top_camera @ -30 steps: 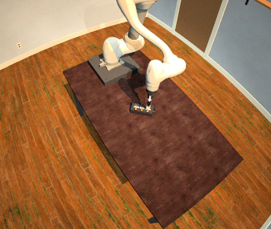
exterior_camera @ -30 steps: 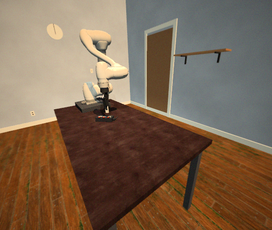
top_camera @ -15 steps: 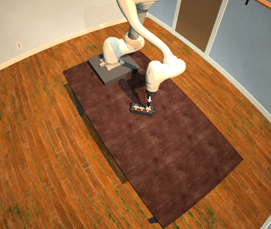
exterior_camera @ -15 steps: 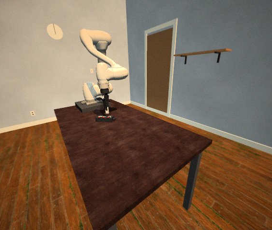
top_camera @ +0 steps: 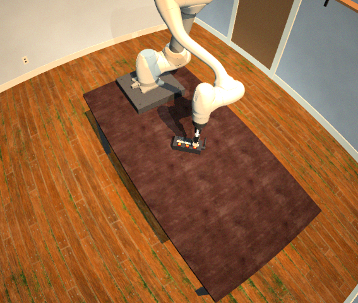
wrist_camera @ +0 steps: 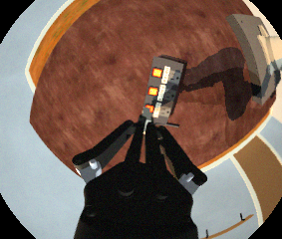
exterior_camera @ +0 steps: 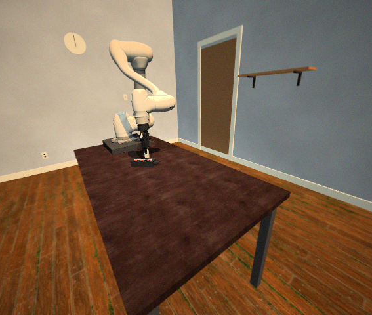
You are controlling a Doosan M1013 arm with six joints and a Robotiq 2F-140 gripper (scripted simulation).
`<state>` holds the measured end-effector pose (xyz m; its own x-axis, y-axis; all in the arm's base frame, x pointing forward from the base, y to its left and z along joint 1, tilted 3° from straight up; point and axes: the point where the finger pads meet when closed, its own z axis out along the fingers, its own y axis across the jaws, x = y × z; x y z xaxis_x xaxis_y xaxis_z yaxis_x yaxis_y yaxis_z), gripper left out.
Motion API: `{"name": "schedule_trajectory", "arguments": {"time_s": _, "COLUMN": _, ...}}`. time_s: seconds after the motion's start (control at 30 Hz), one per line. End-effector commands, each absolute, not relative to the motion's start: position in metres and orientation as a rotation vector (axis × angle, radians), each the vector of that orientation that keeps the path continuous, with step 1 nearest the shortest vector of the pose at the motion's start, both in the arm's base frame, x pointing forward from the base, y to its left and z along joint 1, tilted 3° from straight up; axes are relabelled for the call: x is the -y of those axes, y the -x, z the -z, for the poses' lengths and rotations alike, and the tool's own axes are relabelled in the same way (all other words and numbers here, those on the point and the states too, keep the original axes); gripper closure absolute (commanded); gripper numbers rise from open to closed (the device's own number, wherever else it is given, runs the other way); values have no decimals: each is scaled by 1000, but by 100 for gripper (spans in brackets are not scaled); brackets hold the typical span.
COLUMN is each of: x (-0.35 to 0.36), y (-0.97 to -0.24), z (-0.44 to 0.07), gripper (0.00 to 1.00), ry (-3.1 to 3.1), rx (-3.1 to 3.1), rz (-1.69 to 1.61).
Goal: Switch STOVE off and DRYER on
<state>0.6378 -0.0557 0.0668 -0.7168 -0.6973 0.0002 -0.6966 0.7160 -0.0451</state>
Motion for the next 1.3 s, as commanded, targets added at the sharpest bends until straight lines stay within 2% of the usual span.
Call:
{"name": "schedule_trajectory", "arguments": {"time_s": 0.0, "x": 56, "y": -638, "z": -64, "gripper": 100, "ry": 1176, "rx": -2894, "rz": 65}}
{"name": "schedule_trajectory", "arguments": {"time_s": 1.27, "x": 56, "y": -639, "z": -46, "gripper": 100, "ry": 1176, "rx": -2894, "rz": 65}}
